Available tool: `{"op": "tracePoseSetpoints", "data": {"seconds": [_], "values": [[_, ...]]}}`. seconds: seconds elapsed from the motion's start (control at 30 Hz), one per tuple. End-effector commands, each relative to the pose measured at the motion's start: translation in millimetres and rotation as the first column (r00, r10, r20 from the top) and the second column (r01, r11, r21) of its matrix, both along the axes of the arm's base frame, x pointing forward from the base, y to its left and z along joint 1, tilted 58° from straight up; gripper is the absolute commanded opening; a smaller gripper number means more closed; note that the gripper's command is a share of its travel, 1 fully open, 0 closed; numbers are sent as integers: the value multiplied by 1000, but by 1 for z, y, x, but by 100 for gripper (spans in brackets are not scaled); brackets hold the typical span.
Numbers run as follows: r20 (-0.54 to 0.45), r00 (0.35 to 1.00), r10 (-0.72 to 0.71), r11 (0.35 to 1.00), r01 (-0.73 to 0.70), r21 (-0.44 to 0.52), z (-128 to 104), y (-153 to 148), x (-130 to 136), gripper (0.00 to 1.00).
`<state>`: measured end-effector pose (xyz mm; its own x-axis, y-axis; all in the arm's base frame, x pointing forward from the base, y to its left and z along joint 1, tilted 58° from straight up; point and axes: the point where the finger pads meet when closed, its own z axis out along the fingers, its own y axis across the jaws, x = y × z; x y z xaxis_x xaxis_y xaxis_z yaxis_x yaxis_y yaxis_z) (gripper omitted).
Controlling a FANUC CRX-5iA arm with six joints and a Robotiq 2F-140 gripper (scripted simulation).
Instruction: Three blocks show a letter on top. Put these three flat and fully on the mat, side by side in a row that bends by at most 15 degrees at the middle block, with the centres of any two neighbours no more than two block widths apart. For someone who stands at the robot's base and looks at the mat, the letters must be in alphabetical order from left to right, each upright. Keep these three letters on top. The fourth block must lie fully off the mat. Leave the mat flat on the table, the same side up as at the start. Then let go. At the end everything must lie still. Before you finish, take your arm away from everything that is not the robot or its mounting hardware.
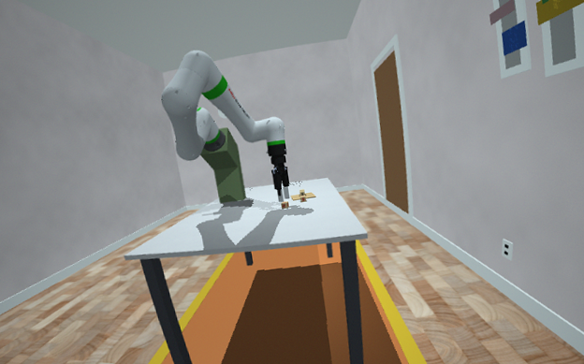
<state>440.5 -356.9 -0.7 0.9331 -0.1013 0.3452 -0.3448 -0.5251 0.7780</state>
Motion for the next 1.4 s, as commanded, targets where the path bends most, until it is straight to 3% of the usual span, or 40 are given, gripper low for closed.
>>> {"op": "tracePoseSetpoints", "data": {"seconds": [0.0, 0.87, 1.37], "values": [[0, 1000, 0, 1000, 0, 0, 0, 0, 0, 40], [0, 1000, 0, 1000, 0, 0, -18, -29, 4, 40], [0, 1000, 0, 1000, 0, 0, -20, -31, 4, 40]]}}
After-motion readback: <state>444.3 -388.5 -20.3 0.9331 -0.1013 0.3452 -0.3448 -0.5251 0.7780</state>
